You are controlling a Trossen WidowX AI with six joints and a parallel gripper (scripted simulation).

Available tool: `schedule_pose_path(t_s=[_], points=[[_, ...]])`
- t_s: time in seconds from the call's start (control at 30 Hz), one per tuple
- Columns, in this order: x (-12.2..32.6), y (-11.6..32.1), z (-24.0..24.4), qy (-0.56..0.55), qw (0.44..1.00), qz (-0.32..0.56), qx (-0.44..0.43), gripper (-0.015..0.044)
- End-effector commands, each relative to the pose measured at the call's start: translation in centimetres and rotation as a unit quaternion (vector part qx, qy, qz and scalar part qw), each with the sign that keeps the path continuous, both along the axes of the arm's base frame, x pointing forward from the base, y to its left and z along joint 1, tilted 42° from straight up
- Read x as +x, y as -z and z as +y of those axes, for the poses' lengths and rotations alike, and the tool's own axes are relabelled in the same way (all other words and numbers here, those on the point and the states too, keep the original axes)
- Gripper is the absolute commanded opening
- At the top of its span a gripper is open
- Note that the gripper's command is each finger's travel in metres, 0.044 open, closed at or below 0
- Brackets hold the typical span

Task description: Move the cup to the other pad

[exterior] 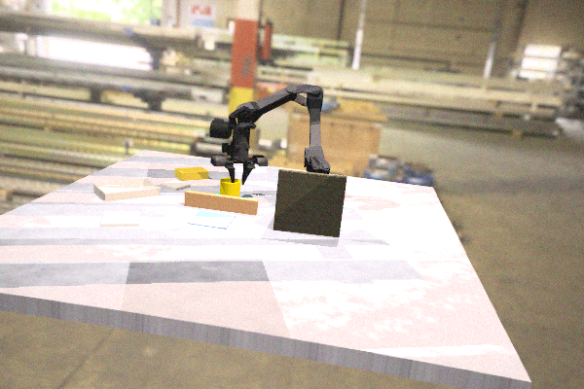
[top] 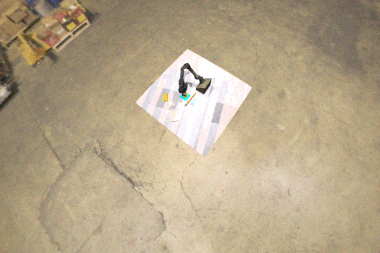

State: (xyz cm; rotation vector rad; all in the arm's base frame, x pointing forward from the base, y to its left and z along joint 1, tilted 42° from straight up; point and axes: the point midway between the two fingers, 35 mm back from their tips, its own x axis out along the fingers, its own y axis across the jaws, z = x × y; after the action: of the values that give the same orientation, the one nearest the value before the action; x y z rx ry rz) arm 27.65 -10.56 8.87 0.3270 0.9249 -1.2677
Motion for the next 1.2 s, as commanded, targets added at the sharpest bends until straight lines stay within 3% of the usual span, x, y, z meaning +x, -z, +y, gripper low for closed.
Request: schedule_pose_path(t_s=[0.0, 0.7, 1.07, 1.17], points=[[0.1, -0.5, 0.4, 0.000, 1.000, -0.003, 0.000, 0.0147], [-0.1, -2.5, 2.5, -0.001, 1.000, -0.002, -0.002, 0.0147], [-0.1, -2.5, 2.5, -0.002, 1.000, 0.001, 0.000, 0.0435], [0.0, -3.1, 3.1, -0.002, 1.000, 0.000, 0.001, 0.0440]])
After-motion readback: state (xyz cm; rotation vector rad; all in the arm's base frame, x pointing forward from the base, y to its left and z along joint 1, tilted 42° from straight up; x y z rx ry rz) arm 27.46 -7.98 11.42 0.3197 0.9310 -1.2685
